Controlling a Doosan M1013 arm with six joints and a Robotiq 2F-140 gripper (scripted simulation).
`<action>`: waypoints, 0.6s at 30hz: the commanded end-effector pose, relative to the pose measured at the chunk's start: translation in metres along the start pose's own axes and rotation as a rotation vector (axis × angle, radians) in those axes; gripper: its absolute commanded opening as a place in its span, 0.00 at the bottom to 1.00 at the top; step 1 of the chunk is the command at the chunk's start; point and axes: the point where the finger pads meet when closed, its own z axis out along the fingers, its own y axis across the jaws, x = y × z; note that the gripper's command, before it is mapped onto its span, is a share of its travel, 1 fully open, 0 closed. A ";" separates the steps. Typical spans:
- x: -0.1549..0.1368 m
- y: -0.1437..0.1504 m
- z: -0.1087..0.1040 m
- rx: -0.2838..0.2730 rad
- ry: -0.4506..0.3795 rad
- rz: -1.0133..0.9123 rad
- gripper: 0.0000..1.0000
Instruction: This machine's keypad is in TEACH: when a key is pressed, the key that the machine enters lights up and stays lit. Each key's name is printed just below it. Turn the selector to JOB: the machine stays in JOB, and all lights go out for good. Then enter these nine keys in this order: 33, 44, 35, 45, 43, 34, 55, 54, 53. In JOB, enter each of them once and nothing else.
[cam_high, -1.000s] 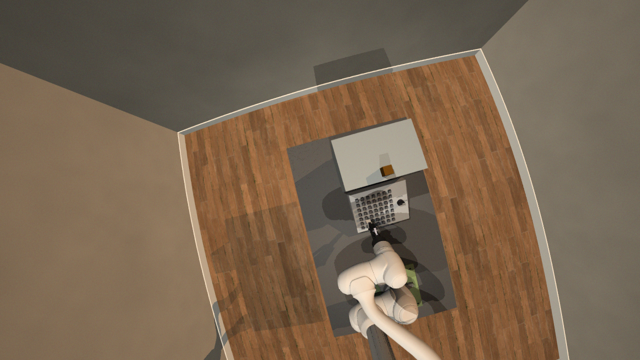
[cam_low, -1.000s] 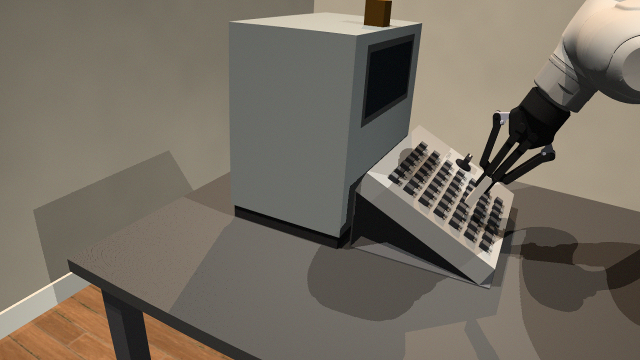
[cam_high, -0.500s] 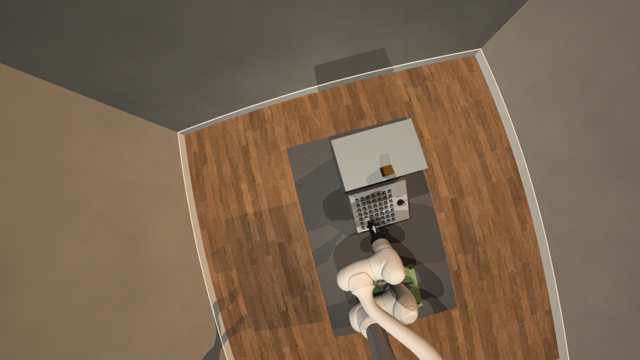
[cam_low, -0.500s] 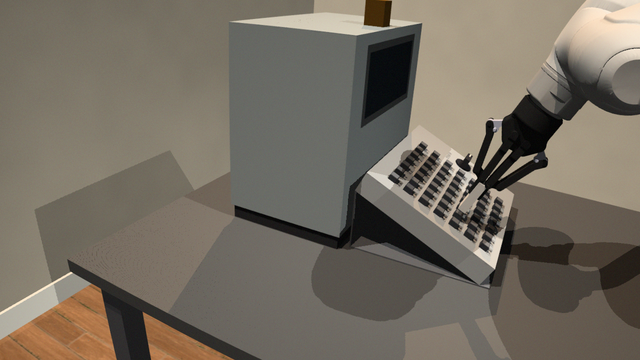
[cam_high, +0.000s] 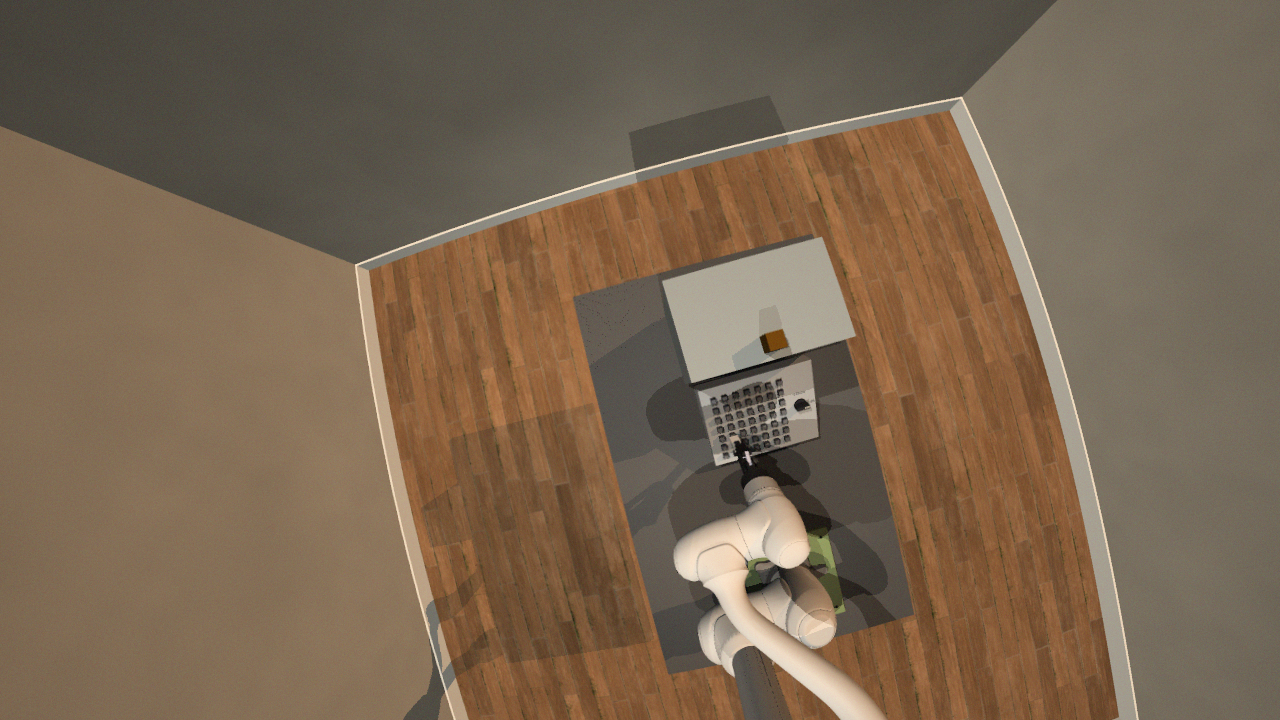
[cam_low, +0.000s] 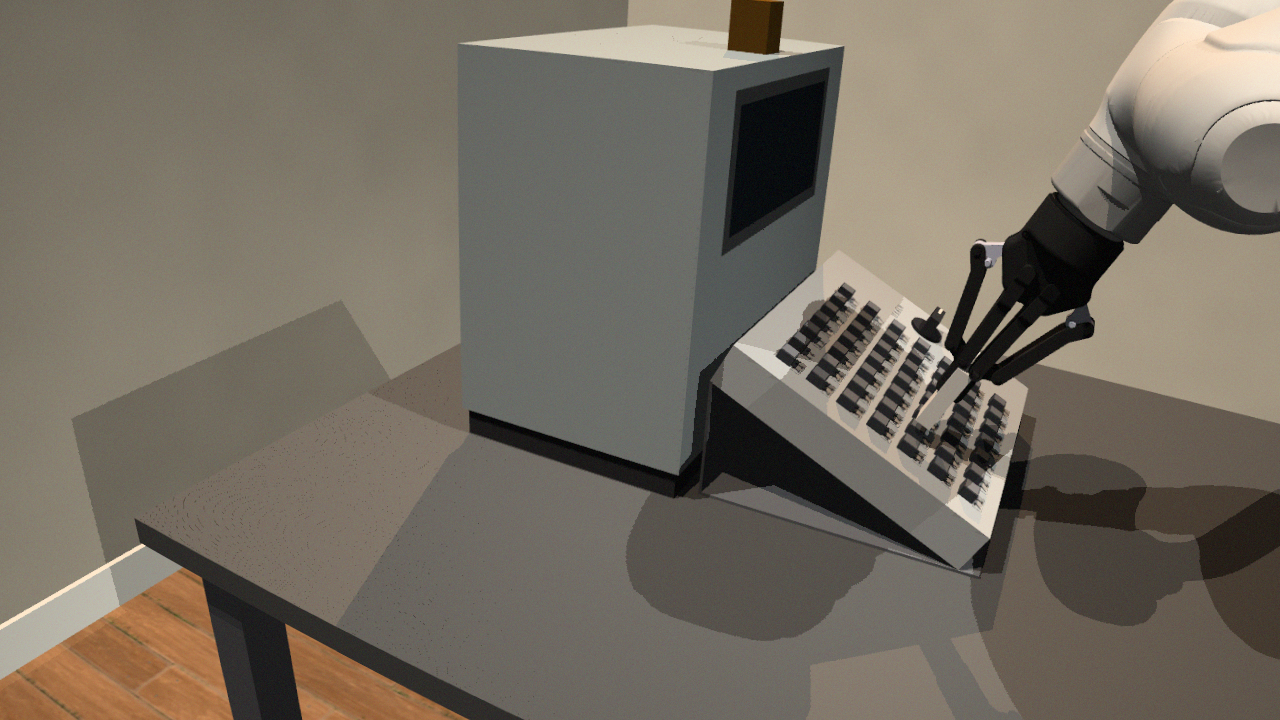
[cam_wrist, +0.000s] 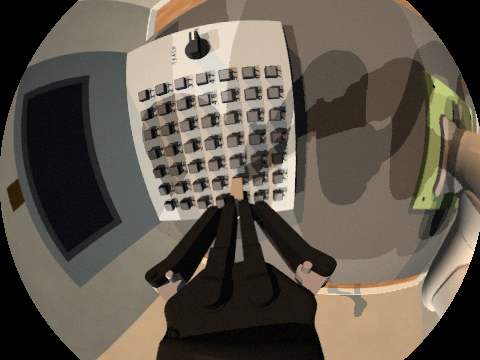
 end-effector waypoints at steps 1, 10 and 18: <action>0.000 0.000 0.001 0.004 0.002 -0.002 0.00; 0.000 0.000 0.002 0.004 0.002 -0.002 0.00; 0.000 0.000 0.004 0.004 0.002 -0.002 0.00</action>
